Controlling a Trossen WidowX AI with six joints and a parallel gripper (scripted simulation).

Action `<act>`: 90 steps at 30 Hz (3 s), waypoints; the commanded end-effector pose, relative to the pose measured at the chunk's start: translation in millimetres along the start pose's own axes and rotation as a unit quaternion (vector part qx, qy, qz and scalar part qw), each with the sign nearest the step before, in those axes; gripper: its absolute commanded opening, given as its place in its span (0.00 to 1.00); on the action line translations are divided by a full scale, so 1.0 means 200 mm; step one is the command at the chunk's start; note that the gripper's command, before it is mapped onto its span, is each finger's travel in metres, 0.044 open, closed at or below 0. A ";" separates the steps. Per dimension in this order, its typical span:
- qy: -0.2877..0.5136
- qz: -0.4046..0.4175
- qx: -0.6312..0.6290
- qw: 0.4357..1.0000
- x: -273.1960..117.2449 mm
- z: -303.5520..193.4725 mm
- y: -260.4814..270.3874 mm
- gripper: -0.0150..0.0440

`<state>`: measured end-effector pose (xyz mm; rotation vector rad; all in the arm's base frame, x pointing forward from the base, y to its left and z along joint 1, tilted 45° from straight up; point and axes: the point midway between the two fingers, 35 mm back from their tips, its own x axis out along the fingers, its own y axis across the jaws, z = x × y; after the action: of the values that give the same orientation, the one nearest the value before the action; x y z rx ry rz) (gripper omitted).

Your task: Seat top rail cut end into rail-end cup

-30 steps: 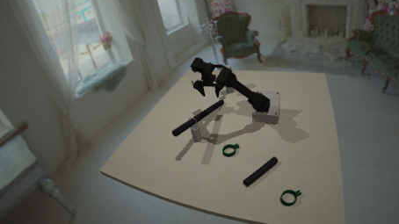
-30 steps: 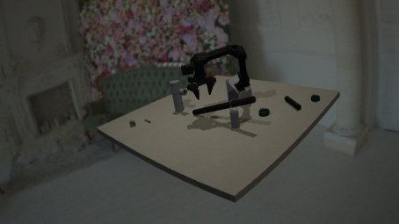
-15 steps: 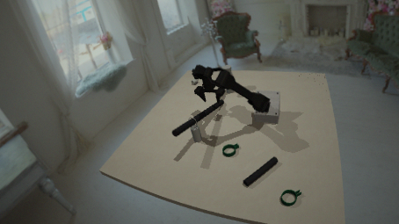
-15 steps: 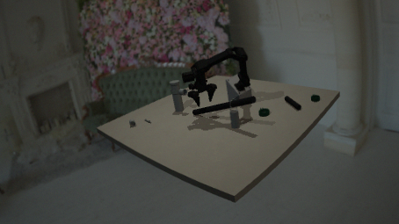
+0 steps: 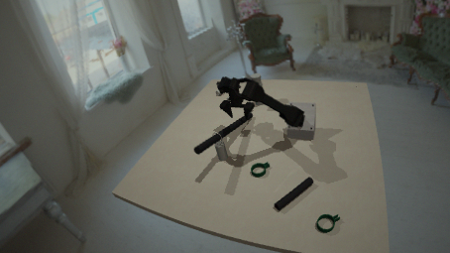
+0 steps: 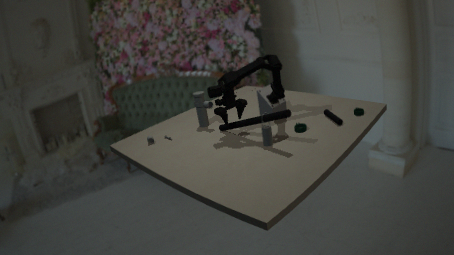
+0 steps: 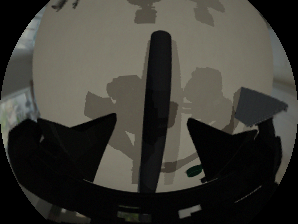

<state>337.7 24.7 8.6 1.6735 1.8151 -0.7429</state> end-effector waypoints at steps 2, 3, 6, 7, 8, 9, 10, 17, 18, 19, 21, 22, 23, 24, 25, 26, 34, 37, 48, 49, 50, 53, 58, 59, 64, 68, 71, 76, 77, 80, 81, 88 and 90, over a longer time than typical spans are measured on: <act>0.003 -0.002 0.004 1.000 0.04 0.00 -0.01 1.00; 0.003 -0.002 0.004 1.000 0.05 0.00 -0.01 1.00; 0.003 -0.002 0.004 1.000 0.08 0.00 -0.01 1.00; 0.003 -0.002 0.004 1.000 0.08 0.00 -0.01 1.00; 0.003 -0.002 0.004 1.000 0.09 0.00 -0.01 1.00; 0.003 -0.002 0.004 1.000 0.10 0.00 -0.01 1.00; 0.003 -0.002 0.004 1.000 0.11 0.00 -0.01 1.00; 0.003 -0.002 0.004 1.000 0.17 0.00 -0.01 1.00; 0.004 -0.002 0.004 1.000 0.17 0.00 -0.01 1.00; 0.004 -0.002 0.004 1.000 0.18 0.00 -0.01 1.00; 0.004 -0.002 0.004 1.000 0.20 0.00 -0.02 1.00; 0.004 -0.002 0.004 1.000 0.21 0.00 -0.02 1.00; 0.004 -0.002 0.004 1.000 0.21 -0.01 -0.02 1.00; 0.004 -0.002 0.004 1.000 0.22 -0.01 -0.02 1.00; 0.004 -0.002 0.004 1.000 0.22 -0.01 -0.02 1.00; 0.004 -0.002 0.004 1.000 0.22 -0.01 -0.02 1.00; 0.004 -0.002 0.004 1.000 0.22 0.00 -0.02 0.64; 0.004 -0.002 0.004 1.000 0.22 0.00 -0.02 0.54; 0.004 -0.002 0.004 1.000 0.20 0.00 -0.02 0.29; 0.004 -0.002 0.004 1.000 0.20 0.00 -0.02 0.25; 0.002 -0.002 0.004 1.000 0.19 0.00 -0.02 0.25; -0.018 -0.002 0.004 1.000 0.15 0.03 -0.01 0.25; -0.085 -0.002 0.004 0.996 0.00 0.11 -0.01 0.25; -0.099 -0.002 0.005 0.995 -0.04 0.13 -0.01 0.25; -0.160 -0.007 0.009 0.987 -0.20 0.21 -0.03 0.25; -0.163 -0.007 0.009 0.987 -0.21 0.21 -0.03 0.25; -0.163 -0.007 0.009 0.987 -0.21 0.21 -0.03 0.25; -0.160 -0.008 0.009 0.987 -0.20 0.20 -0.04 0.25; -0.158 -0.010 0.010 0.987 -0.19 0.20 -0.04 0.25; -0.153 -0.012 0.011 0.988 -0.17 0.19 -0.04 0.25; -0.153 -0.012 0.011 0.988 -0.17 0.19 -0.04 0.25; -0.153 -0.012 0.011 0.988 -0.18 0.19 -0.04 0.25; -0.153 -0.012 0.011 0.988 -0.18 0.19 -0.04 0.25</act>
<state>332.0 -27.2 7.1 1.4598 1.6222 -0.9768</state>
